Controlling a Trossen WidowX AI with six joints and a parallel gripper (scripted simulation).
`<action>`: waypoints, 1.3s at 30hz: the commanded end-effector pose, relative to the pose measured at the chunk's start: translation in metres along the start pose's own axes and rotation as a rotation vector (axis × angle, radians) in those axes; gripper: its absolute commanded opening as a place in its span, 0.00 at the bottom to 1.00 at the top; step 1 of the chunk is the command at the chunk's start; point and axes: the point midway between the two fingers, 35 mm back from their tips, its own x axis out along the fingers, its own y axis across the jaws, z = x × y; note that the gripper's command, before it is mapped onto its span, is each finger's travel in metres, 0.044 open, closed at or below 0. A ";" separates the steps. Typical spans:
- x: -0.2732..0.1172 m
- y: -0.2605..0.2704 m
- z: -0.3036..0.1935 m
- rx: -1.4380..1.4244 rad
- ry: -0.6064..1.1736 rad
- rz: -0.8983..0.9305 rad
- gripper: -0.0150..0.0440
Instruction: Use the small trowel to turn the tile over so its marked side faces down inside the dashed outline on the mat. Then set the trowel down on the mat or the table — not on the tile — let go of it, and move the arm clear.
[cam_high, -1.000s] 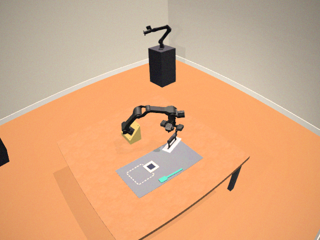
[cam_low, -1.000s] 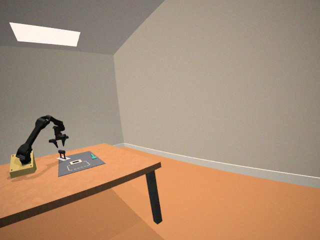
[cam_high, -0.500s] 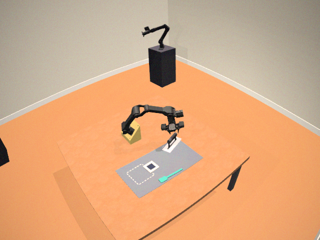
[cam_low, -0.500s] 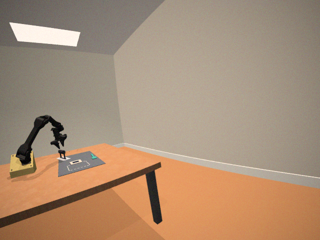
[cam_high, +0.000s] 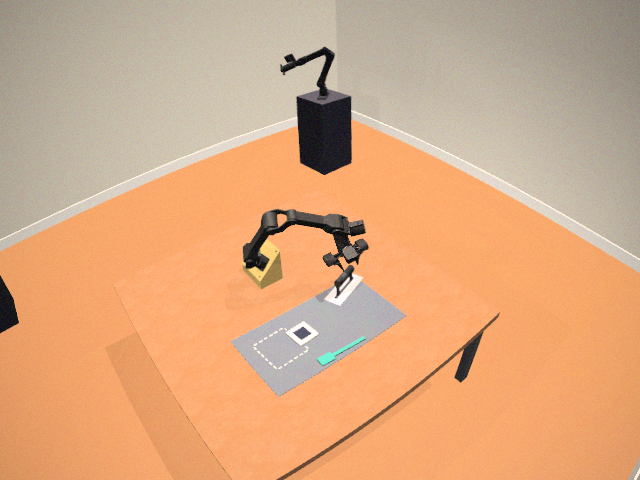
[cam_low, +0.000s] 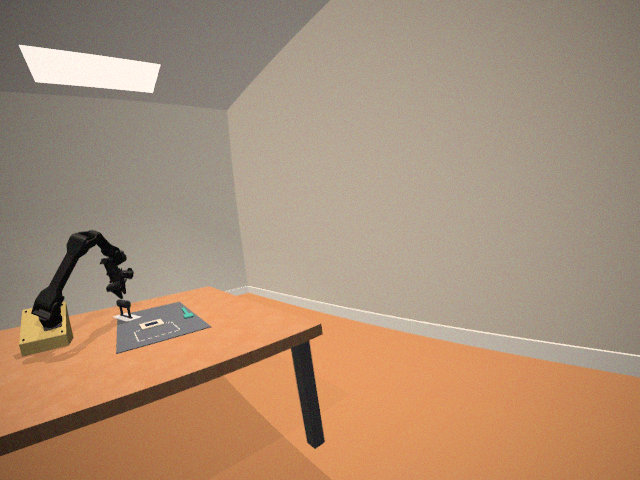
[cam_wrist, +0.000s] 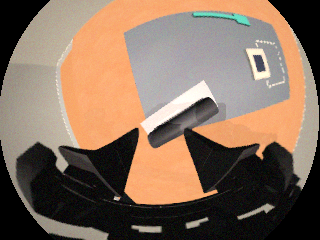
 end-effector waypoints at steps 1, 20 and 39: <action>0.005 -0.001 -0.004 -0.131 -0.010 0.021 0.76; 0.009 0.001 -0.007 -0.718 -0.208 0.092 0.76; 0.011 -0.007 -0.025 -1.323 -0.391 0.090 0.76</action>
